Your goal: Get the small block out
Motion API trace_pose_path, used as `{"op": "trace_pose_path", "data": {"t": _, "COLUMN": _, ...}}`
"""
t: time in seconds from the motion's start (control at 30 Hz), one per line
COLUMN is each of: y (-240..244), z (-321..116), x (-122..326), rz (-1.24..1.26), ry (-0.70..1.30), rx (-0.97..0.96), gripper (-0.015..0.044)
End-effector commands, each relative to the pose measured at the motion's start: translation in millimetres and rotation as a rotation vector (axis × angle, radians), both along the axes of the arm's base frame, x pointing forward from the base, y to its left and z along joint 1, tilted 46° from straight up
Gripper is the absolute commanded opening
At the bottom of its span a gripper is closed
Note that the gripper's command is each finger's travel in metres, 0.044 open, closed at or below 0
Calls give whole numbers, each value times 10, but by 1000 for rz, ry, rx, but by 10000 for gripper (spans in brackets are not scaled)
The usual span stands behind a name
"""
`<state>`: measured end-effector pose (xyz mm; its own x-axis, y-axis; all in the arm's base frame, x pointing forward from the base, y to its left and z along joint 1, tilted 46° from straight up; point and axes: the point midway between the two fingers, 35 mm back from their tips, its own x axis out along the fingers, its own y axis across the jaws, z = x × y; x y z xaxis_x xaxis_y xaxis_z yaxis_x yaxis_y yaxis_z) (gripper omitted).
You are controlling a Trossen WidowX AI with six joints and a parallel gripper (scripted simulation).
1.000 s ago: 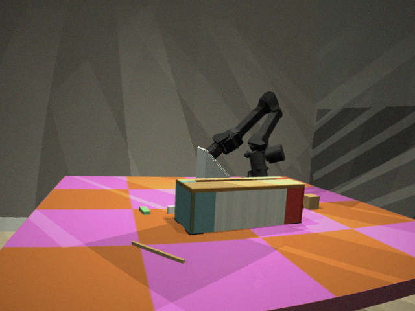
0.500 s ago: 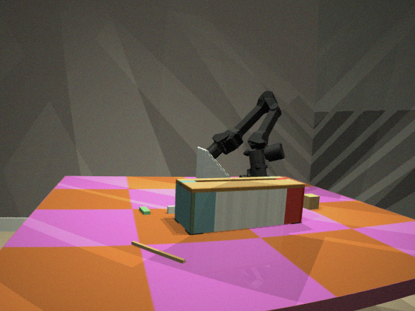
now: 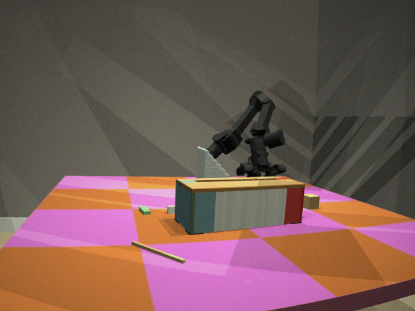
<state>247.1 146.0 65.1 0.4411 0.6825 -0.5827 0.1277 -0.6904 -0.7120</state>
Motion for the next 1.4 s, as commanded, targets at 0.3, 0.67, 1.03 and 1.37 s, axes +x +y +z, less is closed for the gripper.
{"op": "trace_pose_path", "data": {"t": 0.3, "y": -83, "z": 74, "x": -9, "rz": -179, "ry": 225, "rx": 148, "gripper": 0}}
{"op": "trace_pose_path", "data": {"t": 0.67, "y": -154, "z": 90, "x": -21, "rz": -421, "ry": 528, "rx": 333, "gripper": 0}}
{"op": "trace_pose_path", "data": {"t": 1.03, "y": -224, "z": 110, "x": -37, "rz": -664, "ry": 832, "rx": 517, "gripper": 0}}
{"op": "trace_pose_path", "data": {"t": 1.37, "y": -286, "z": 133, "x": -53, "rz": -887, "ry": 1109, "rx": 682, "gripper": 0}}
